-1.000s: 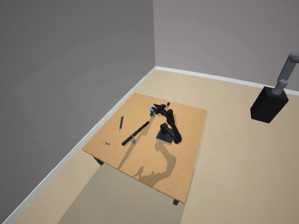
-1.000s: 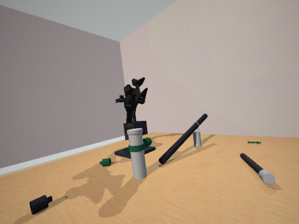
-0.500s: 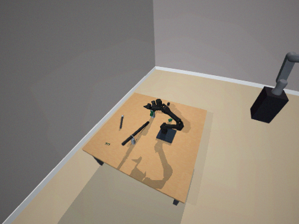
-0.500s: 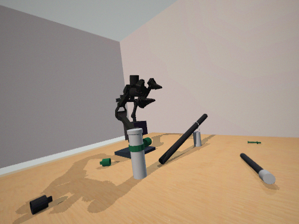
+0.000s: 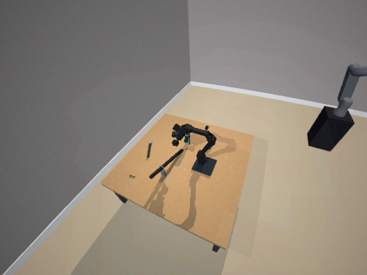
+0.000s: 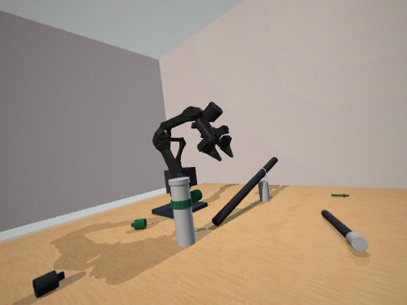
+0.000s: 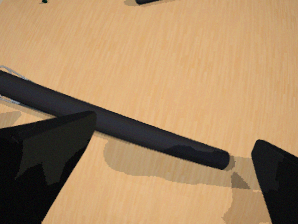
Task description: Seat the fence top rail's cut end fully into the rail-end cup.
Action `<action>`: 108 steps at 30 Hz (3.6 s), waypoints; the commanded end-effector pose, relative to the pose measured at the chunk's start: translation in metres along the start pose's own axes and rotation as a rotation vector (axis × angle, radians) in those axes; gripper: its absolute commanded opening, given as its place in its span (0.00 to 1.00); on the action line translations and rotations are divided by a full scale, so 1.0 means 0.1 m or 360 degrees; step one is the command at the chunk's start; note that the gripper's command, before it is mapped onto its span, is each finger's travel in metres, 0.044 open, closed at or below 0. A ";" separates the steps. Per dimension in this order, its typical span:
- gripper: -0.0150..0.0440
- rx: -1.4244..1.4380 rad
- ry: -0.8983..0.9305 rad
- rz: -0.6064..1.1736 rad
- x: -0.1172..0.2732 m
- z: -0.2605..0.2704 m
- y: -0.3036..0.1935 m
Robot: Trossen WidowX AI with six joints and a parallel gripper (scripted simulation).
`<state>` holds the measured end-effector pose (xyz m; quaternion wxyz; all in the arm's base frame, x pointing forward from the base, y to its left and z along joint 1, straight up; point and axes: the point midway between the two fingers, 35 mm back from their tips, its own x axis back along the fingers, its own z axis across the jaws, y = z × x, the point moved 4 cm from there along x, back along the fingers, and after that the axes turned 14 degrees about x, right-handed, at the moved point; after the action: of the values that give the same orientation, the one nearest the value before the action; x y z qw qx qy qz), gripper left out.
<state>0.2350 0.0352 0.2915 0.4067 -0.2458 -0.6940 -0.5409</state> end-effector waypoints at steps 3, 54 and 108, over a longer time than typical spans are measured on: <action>1.00 0.0121 -0.0006 0.0067 -0.01 0.02 0.02; 1.00 0.2786 0.0108 0.0002 0.22 -1.41 -1.01; 1.00 0.2786 0.0105 0.0000 -0.83 -1.37 -1.33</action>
<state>0.2161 -0.1274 0.1689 0.4648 0.1692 -0.8494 0.1843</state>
